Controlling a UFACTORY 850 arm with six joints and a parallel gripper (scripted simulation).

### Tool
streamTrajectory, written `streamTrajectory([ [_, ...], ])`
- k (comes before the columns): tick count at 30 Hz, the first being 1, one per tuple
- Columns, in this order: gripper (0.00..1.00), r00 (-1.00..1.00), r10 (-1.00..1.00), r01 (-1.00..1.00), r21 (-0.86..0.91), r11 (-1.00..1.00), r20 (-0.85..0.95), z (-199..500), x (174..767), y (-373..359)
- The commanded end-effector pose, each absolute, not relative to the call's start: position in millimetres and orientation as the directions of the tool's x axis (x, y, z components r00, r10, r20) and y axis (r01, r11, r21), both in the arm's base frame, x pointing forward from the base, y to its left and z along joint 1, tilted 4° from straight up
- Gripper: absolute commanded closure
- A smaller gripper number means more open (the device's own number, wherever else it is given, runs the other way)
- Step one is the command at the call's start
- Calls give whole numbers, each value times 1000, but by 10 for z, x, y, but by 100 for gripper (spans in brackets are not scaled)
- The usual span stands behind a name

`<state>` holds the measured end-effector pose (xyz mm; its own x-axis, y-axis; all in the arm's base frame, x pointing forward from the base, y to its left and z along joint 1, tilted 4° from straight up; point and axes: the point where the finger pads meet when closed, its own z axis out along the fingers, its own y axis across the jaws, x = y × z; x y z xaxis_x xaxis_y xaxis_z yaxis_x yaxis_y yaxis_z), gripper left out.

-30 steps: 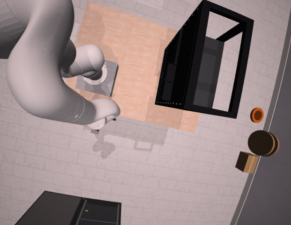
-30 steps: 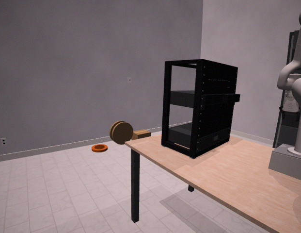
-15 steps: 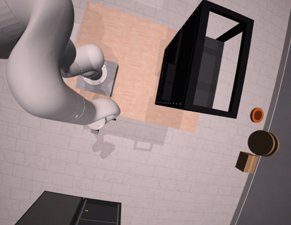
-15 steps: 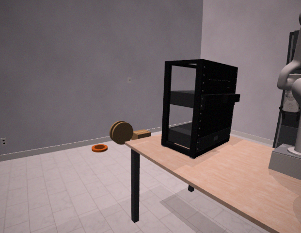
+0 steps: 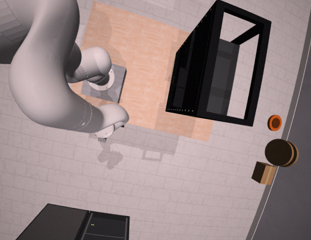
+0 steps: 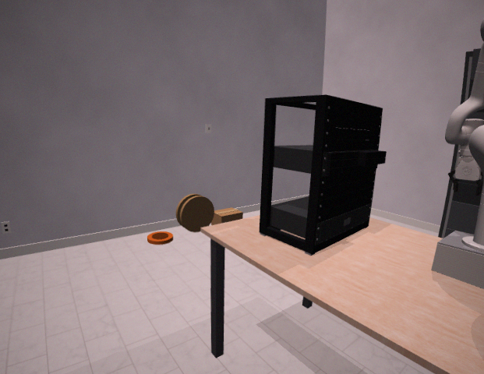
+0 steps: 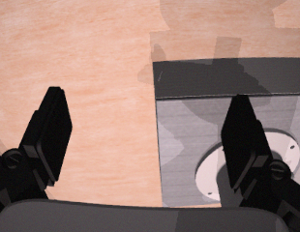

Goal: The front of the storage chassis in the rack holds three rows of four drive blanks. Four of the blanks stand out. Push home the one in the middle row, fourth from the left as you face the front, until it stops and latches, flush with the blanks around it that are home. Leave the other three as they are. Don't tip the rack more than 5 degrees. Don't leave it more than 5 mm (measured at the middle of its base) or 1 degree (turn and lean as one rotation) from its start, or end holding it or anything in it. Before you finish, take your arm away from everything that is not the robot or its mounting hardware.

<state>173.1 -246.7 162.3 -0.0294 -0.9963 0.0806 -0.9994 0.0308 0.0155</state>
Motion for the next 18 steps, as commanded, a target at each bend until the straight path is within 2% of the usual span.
streamTrajectory([
  [1,0,-10,-997,-999,31,12,75,1612,1719,-2434],
  [18,0,111,-993,-986,131,-106,29,1532,1595,-2229],
])
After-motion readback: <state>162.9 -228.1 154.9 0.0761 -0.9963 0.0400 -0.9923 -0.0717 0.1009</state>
